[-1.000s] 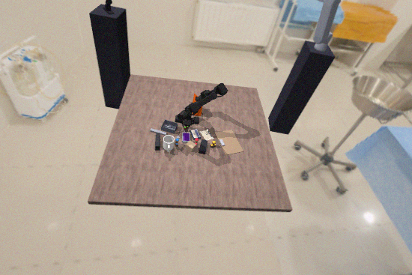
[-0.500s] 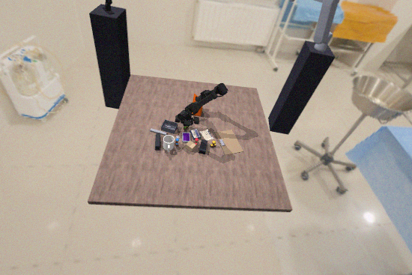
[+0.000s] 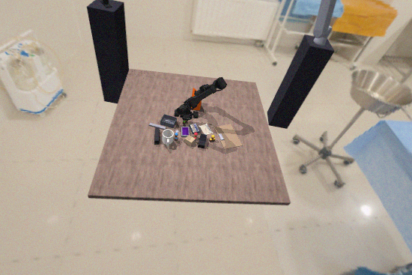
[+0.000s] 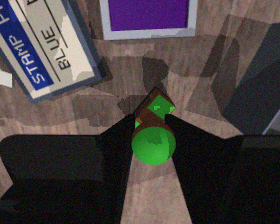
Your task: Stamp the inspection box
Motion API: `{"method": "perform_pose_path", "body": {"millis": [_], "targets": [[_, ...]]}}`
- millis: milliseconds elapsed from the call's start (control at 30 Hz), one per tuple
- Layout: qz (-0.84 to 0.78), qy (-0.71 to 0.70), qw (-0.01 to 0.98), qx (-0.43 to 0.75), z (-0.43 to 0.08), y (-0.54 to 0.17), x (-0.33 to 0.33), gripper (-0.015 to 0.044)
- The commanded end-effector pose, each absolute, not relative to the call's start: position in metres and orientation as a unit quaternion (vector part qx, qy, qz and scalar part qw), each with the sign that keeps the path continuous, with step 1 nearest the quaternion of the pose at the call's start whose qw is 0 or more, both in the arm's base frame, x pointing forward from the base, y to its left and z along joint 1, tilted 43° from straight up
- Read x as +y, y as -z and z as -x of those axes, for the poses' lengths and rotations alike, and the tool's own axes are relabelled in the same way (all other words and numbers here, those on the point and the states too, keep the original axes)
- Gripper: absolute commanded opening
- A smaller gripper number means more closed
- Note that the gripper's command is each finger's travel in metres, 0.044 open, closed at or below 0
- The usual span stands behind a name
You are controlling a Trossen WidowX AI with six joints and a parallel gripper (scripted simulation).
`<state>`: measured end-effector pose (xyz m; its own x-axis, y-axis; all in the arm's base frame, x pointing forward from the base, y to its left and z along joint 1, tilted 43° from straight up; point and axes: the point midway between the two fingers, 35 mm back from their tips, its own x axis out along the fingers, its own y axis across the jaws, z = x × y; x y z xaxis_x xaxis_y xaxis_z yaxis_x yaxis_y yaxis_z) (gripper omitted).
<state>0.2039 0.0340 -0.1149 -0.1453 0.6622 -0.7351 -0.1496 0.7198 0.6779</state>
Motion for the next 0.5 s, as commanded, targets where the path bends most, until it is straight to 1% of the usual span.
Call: {"method": "perform_pose_path", "body": {"millis": [0,467], "targets": [[-0.185,-0.324,0.628,0.683,-0.2053,0.1138,0.0317,0.0000],[-0.185,-0.324,0.628,0.683,-0.2070,0.1093,0.0274,0.0000]]}}
